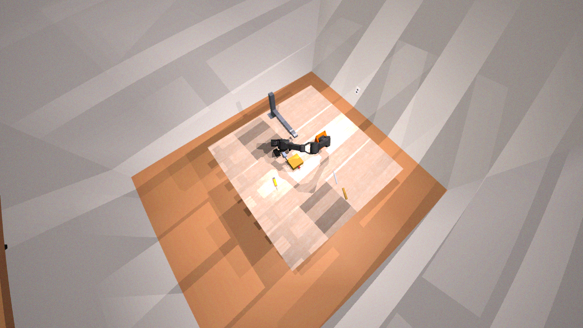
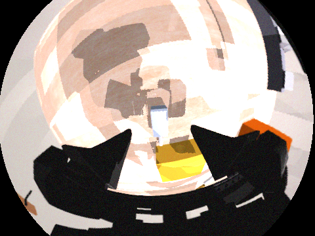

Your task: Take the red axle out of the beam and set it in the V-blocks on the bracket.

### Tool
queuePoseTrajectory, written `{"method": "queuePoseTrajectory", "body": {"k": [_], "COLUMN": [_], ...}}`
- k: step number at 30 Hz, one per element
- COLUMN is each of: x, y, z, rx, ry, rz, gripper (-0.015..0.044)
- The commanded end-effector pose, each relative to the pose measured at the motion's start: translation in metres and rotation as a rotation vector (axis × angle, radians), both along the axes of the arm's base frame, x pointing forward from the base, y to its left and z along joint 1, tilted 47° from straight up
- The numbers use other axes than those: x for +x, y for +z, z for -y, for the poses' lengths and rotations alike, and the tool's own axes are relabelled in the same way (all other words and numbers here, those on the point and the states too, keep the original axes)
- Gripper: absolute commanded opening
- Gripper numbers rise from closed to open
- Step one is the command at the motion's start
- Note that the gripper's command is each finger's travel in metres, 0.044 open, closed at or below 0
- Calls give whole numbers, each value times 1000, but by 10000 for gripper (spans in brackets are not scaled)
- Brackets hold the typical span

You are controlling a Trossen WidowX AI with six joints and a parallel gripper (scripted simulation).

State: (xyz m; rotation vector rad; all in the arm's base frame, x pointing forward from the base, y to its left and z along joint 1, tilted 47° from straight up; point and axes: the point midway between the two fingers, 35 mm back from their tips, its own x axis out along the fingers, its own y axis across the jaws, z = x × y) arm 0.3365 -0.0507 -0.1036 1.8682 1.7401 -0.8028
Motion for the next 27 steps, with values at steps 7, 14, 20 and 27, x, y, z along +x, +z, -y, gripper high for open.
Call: {"method": "queuePoseTrajectory", "body": {"k": [7,14,20,27], "x": [0,0,2,-18], "y": [14,22,53,127], "z": [15,24,-12,-83], "rx": [-6,-7,-11,-12], "ry": [3,3,17,64], "rz": [8,8,19,65], "gripper": [440,440,440,440]}}
